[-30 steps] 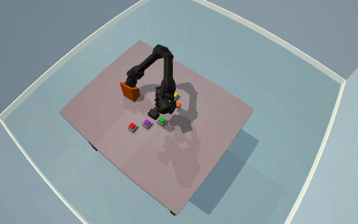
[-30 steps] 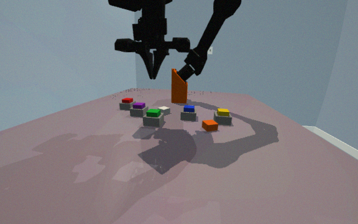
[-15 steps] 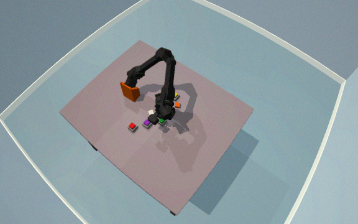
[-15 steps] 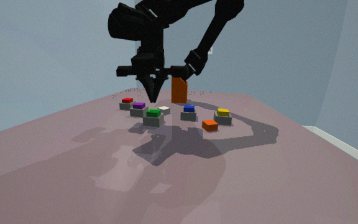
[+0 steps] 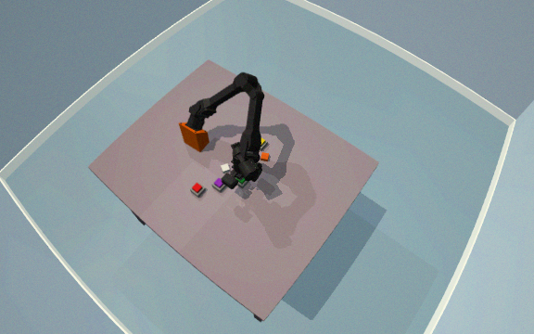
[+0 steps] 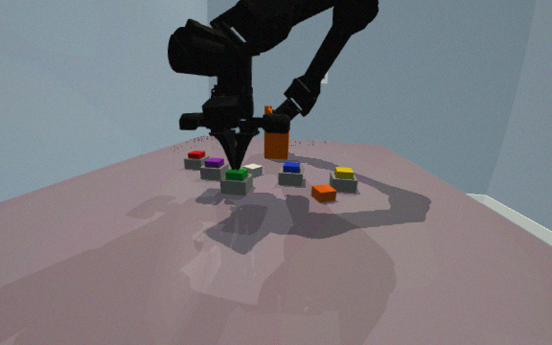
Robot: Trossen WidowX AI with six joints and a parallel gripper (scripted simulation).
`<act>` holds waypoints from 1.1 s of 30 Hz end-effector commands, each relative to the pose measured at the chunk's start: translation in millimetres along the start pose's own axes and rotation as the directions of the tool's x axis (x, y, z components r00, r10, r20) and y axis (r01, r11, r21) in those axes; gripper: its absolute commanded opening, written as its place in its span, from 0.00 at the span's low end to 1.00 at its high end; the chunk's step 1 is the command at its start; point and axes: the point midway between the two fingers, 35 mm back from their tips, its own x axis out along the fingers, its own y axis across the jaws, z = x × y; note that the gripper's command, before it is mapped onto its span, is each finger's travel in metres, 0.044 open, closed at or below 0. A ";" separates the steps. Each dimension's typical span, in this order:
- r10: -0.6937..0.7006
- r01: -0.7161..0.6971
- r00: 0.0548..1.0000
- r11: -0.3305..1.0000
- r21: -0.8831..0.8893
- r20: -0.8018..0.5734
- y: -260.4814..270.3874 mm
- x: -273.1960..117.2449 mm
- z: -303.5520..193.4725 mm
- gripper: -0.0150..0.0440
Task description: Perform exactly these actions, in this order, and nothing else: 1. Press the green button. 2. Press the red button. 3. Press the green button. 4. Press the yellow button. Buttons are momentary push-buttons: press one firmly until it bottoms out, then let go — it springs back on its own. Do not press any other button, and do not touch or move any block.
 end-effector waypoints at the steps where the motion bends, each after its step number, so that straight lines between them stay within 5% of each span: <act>1: 0.006 -0.006 1.000 1.000 0.006 -0.003 0.5 6.8 -2.2 0.29; 22: 0.006 -0.006 1.000 1.000 0.006 -0.003 0.7 10.8 -2.4 0.29; 33: 0.002 -0.002 1.000 1.000 0.007 -0.003 -1.0 -62.0 -0.6 0.29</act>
